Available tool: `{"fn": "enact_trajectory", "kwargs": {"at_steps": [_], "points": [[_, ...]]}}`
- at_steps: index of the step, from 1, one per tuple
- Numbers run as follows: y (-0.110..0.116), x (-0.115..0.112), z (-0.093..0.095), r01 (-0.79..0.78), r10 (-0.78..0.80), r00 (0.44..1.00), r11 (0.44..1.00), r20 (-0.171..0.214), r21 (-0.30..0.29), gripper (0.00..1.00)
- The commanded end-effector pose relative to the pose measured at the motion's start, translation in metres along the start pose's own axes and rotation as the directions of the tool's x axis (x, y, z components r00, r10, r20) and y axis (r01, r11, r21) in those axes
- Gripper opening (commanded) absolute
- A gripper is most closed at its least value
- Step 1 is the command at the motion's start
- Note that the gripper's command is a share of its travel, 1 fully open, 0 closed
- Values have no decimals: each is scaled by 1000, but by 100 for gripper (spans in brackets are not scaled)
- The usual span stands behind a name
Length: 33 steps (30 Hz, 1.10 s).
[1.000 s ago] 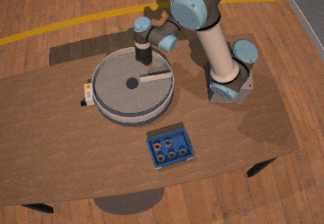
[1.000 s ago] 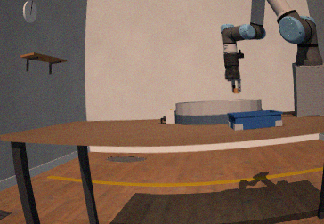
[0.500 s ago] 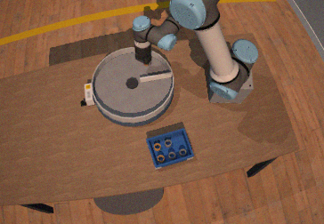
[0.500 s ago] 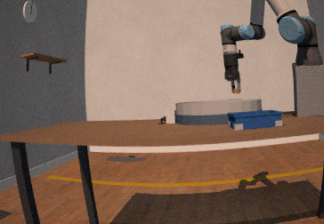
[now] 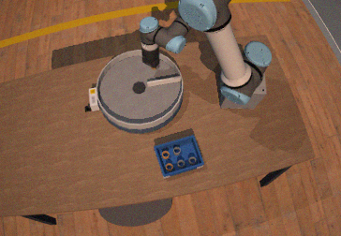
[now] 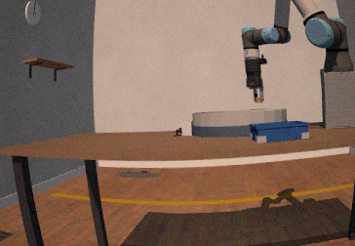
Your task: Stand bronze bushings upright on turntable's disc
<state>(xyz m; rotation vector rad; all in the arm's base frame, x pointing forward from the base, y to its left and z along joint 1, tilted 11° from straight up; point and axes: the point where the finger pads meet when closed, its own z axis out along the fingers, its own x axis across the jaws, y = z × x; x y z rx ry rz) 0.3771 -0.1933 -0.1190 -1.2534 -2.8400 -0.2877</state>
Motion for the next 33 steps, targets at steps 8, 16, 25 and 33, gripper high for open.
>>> {"fn": "enact_trajectory", "kwargs": {"at_steps": [8,16,25,33], "points": [[-1,-2,-1,-1,1,1000,1000,3,0,0],[-1,-1,4,-1,1,1000,1000,1,0,0],[-1,0,26,1,-1,1000,1000,0,0,0],[-2,0,26,0,0,1000,1000,0,0,0]]}}
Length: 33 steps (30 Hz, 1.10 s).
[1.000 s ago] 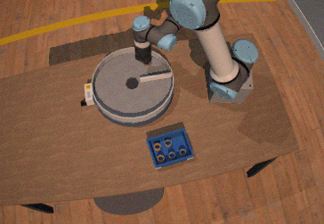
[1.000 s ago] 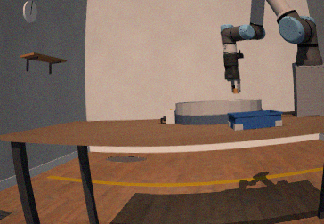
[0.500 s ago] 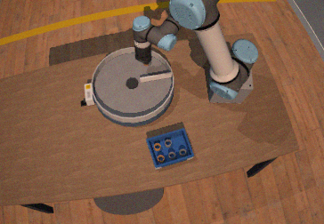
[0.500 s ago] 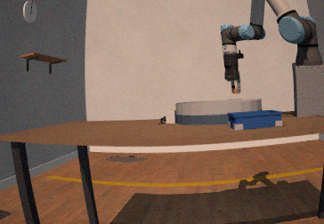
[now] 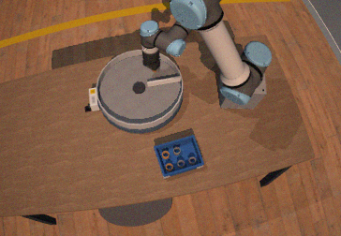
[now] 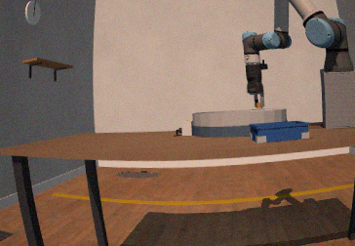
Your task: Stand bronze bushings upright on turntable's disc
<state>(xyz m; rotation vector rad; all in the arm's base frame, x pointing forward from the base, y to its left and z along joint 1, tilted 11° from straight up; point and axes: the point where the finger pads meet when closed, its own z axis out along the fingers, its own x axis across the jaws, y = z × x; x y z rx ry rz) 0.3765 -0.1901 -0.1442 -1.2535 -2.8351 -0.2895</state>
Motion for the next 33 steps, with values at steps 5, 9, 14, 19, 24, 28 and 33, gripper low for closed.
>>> {"fn": "enact_trajectory", "kwargs": {"at_steps": [5,9,14,19,24,28,33], "points": [[1,-1,0,2,-2,1000,1000,6,0,0],[1,-1,0,2,-2,1000,1000,5,0,0],[1,-1,0,2,-2,1000,1000,5,0,0],[1,-1,0,2,-2,1000,1000,5,0,0],[1,-1,0,2,-2,1000,1000,5,0,0],[1,-1,0,2,-2,1000,1000,5,0,0],[2,2,1,2,-2,1000,1000,3,0,0]]}}
